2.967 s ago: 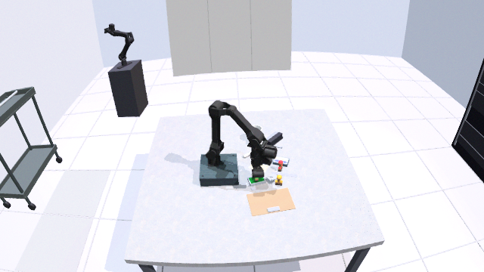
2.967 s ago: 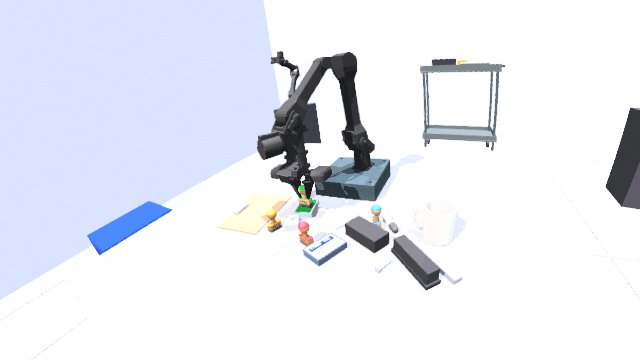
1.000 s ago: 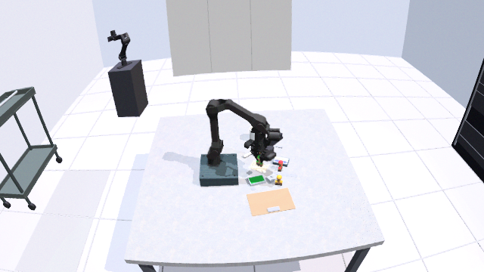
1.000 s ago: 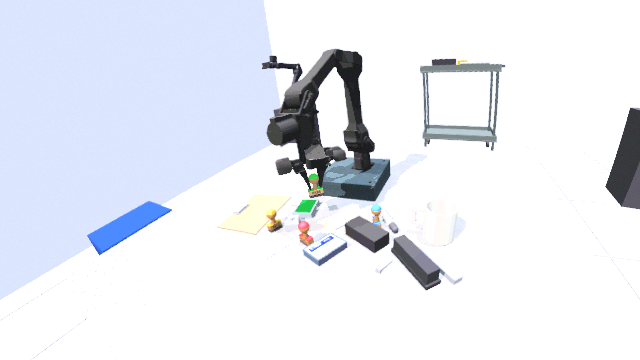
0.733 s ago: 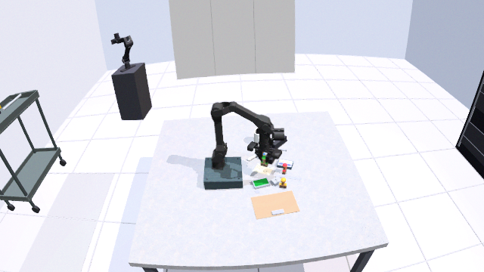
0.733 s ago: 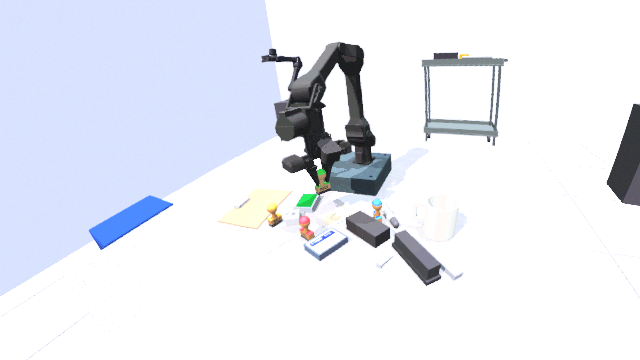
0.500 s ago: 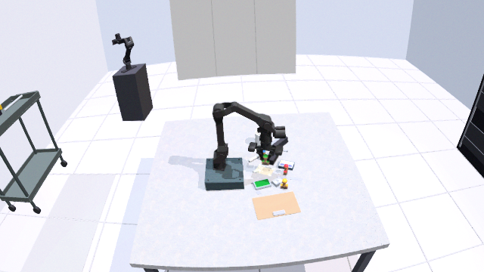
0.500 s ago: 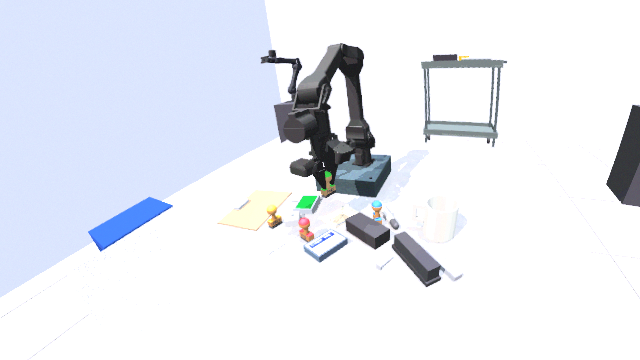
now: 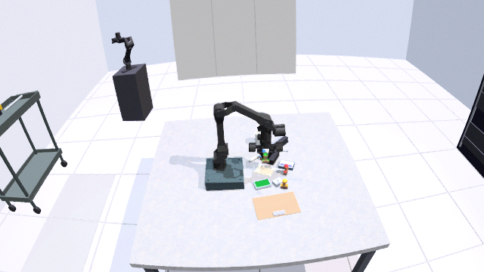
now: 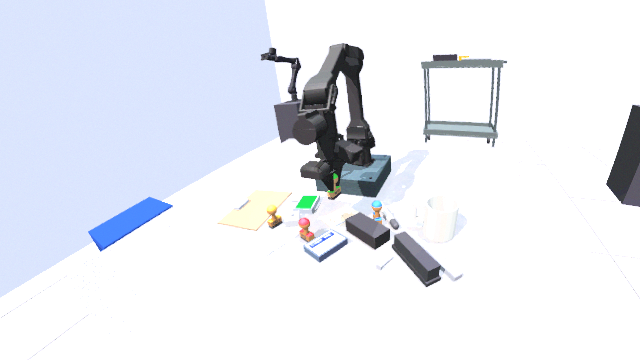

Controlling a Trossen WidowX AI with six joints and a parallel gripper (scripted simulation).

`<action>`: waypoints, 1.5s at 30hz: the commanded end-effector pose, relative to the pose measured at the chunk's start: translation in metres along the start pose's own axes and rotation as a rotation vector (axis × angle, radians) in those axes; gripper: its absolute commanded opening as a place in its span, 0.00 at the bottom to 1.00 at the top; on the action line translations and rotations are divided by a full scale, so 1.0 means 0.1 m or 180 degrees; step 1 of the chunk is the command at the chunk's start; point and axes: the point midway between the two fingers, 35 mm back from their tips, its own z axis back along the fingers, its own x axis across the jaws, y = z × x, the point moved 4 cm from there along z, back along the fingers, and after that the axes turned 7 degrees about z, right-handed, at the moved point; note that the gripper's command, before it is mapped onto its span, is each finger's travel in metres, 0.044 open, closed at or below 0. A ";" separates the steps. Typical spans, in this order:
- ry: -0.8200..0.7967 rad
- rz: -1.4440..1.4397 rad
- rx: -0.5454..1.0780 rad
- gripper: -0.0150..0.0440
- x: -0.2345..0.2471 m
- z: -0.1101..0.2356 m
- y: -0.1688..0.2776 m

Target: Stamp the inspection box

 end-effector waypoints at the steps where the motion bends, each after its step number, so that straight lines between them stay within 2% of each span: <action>1: -0.0009 0.0019 0.0007 0.25 0.00 -0.03 0.00; 45: -0.0002 0.0027 -0.0012 0.25 -0.01 -0.33 0.01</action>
